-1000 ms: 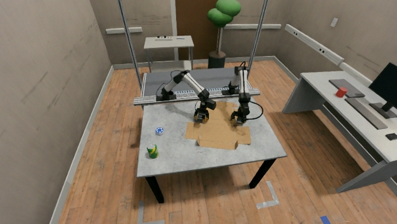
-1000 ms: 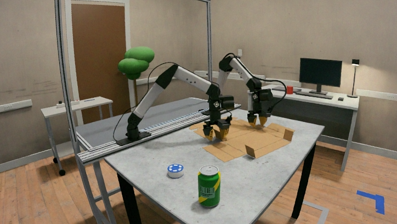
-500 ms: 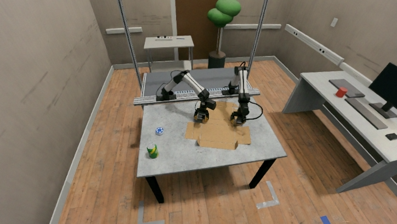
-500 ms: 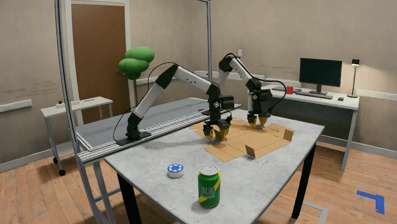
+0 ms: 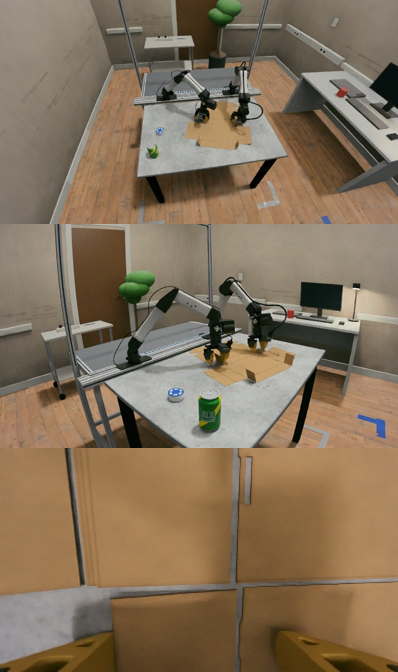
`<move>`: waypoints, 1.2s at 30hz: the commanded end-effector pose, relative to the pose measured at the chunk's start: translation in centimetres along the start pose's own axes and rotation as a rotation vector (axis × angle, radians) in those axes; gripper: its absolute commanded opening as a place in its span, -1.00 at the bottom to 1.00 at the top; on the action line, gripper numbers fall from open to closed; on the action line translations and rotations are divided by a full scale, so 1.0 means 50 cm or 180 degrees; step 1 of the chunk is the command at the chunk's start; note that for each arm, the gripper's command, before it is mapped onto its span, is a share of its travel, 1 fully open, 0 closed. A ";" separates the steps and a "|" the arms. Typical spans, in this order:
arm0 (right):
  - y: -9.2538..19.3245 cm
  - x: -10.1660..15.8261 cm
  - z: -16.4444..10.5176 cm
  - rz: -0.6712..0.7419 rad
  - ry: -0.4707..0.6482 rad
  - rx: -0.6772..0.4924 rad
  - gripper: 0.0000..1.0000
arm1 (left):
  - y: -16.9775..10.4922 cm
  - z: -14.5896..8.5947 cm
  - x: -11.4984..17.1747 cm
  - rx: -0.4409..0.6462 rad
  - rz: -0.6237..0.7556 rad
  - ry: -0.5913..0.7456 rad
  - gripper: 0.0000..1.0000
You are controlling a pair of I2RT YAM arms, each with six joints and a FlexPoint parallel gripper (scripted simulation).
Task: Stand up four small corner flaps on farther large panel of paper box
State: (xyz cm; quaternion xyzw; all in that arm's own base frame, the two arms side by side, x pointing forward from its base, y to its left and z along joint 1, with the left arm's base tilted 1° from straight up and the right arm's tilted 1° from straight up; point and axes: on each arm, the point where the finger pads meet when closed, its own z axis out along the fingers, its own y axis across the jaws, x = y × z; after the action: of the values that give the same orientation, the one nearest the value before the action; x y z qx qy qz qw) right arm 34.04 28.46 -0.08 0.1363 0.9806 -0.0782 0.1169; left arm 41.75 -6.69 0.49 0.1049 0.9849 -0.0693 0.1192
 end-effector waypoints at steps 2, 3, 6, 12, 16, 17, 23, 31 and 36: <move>-0.012 0.019 0.027 -0.0042 0.0096 0.0153 0.54 | -0.019 -0.009 -0.011 0.0047 0.0023 -0.0121 0.54; -0.012 0.019 0.027 -0.0042 0.0096 0.0153 0.54 | -0.020 -0.010 -0.012 0.0047 0.0024 -0.0123 0.54; -0.012 0.019 0.027 -0.0042 0.0096 0.0153 0.54 | -0.023 -0.038 -0.029 0.0042 0.0034 -0.0197 0.54; -0.012 0.019 0.027 -0.0042 0.0100 0.0150 0.54 | -0.027 -0.042 -0.036 0.0045 0.0039 -0.0187 0.54; -0.012 0.019 0.027 -0.0042 0.0100 0.0150 0.54 | -0.029 -0.049 -0.039 0.0044 0.0041 -0.0205 0.54; -0.012 0.019 0.027 -0.0042 0.0100 0.0150 0.54 | -0.030 -0.051 -0.039 0.0044 0.0041 -0.0207 0.54; -0.012 0.019 0.027 -0.0042 0.0101 0.0150 0.54 | -0.031 -0.048 -0.037 0.0045 0.0037 -0.0180 0.54; -0.012 0.019 0.027 -0.0042 0.0101 0.0150 0.54 | -0.037 -0.060 -0.040 0.0046 0.0039 -0.0193 0.54; -0.012 0.019 0.027 -0.0042 0.0101 0.0150 0.54 | -0.042 -0.070 -0.044 0.0046 0.0045 -0.0211 0.54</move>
State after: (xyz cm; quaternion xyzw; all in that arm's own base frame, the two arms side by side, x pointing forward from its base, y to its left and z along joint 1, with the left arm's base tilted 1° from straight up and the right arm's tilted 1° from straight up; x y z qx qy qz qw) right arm 34.02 28.36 -0.07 0.1366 0.9805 -0.0797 0.1162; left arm 41.76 -7.19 2.01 0.1023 0.9846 -0.0644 0.1265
